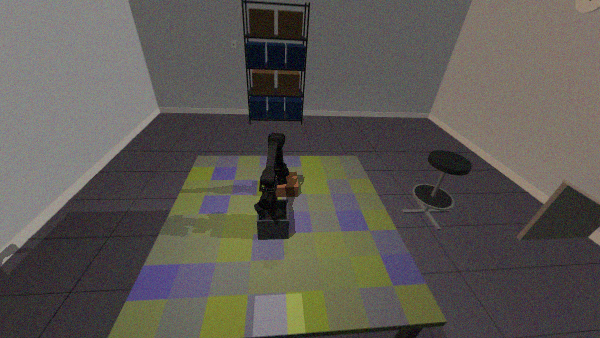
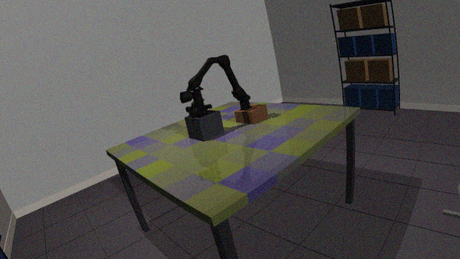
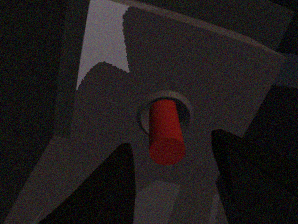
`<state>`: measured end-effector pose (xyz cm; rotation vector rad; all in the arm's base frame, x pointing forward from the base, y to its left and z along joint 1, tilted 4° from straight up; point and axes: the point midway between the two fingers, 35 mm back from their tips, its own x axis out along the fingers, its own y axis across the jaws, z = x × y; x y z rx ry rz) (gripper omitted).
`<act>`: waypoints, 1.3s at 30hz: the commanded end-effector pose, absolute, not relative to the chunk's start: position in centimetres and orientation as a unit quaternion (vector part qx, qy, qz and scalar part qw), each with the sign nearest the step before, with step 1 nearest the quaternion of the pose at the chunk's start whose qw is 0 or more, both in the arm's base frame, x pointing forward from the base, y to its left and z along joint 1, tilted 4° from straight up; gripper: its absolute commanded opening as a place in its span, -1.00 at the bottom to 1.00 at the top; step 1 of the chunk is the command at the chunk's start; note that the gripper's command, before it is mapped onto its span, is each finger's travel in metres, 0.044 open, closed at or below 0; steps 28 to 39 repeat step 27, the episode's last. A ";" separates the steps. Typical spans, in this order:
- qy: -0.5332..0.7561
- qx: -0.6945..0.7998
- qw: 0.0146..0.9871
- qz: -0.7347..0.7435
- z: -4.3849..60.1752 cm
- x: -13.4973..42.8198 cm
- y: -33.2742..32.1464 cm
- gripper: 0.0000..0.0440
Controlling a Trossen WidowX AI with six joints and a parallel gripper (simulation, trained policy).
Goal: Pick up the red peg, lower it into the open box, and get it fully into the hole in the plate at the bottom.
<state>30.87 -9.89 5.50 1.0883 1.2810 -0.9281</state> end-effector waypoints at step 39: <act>0.524 0.558 0.562 -0.313 12.3 33.3 -12.3 -0.01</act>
